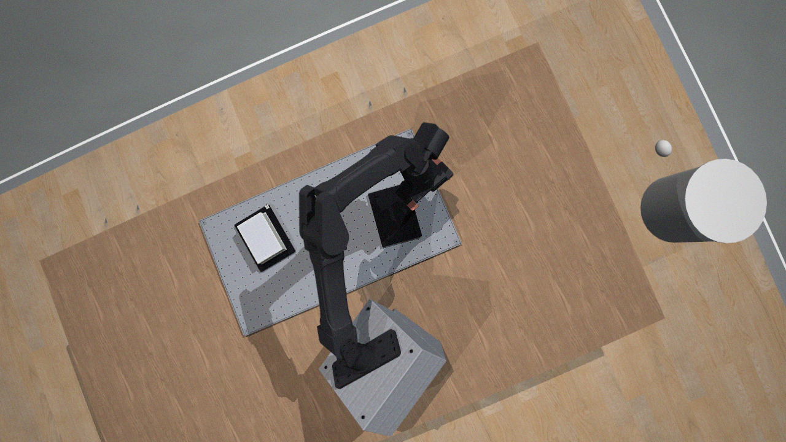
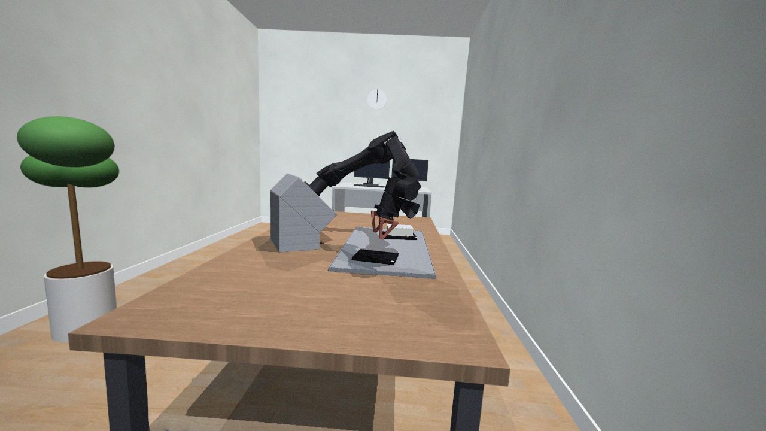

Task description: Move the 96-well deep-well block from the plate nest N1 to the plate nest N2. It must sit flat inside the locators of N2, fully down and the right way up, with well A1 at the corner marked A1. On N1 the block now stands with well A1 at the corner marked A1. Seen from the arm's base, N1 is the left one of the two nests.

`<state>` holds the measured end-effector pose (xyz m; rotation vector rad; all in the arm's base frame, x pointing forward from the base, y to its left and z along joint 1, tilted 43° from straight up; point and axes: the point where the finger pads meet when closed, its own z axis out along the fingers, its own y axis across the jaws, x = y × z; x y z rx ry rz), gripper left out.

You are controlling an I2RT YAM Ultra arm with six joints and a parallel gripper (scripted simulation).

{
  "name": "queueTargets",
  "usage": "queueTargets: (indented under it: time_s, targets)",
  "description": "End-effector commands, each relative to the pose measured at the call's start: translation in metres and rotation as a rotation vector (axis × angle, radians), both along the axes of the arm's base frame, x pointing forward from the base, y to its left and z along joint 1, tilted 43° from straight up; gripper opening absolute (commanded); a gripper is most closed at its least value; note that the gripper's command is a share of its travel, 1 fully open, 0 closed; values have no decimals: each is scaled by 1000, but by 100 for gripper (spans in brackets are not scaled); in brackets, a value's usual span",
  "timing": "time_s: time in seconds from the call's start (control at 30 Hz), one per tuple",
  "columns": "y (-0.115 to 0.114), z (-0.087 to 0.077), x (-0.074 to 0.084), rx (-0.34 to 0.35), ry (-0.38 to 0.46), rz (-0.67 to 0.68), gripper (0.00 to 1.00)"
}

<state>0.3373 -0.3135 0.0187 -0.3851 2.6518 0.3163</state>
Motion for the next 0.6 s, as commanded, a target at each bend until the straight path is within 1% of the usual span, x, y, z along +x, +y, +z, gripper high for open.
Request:
queueTargets:
  time_s: [0.0,0.13,0.17,0.23,0.43,0.47,0.57]
  targets:
    - [-1,16,5,-23,2,-48,100]
    - [13,24,17,-23,2,-48,100]
    - [17,26,19,-35,9,-54,100]
    - [17,26,19,-35,9,-54,100]
    - [39,38,36,-35,8,-54,100]
    - [43,40,38,-46,12,-60,100]
    - [55,46,46,-46,11,-60,100]
